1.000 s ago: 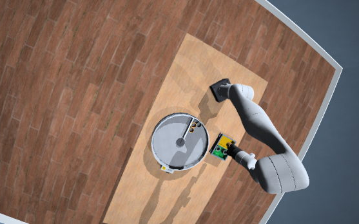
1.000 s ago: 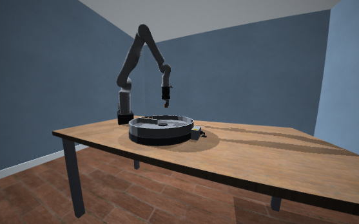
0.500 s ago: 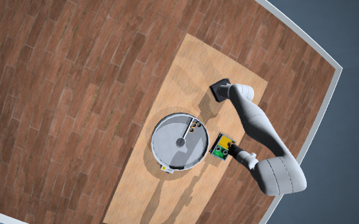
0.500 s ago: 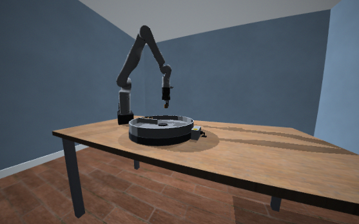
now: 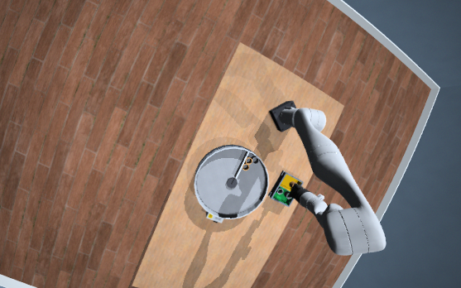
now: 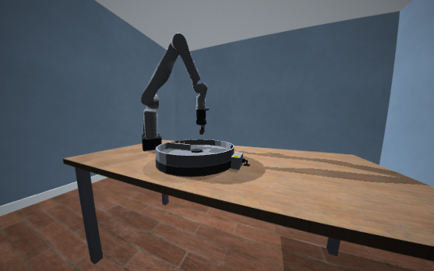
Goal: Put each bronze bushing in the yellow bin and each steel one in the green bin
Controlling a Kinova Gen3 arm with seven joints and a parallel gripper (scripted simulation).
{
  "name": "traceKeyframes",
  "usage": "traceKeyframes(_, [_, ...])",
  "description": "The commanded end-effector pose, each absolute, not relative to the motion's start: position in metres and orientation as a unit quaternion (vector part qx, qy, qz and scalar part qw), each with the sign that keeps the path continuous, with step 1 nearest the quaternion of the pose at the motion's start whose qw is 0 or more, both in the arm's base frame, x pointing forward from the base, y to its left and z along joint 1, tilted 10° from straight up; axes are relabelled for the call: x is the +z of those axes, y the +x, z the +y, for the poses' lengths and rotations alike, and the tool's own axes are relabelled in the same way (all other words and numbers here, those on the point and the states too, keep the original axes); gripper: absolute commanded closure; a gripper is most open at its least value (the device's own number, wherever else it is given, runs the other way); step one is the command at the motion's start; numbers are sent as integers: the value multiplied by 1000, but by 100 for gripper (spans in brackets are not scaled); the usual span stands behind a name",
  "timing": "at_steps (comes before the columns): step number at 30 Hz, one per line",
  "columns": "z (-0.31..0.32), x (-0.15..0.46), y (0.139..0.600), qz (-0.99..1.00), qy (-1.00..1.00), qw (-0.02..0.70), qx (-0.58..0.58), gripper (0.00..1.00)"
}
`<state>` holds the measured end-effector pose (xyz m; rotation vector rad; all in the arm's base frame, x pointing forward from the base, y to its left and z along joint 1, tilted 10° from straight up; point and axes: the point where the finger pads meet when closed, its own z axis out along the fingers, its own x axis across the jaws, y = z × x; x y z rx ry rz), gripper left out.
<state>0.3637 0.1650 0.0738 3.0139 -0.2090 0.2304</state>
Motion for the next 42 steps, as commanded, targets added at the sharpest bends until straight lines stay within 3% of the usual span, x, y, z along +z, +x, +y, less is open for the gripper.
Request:
traceKeyframes(1, [164, 57, 361, -66, 994, 58, 70, 100])
traceKeyframes(13, [159, 17, 367, -66, 994, 58, 70, 100])
traceKeyframes(42, [158, 5, 368, -66, 994, 58, 70, 100])
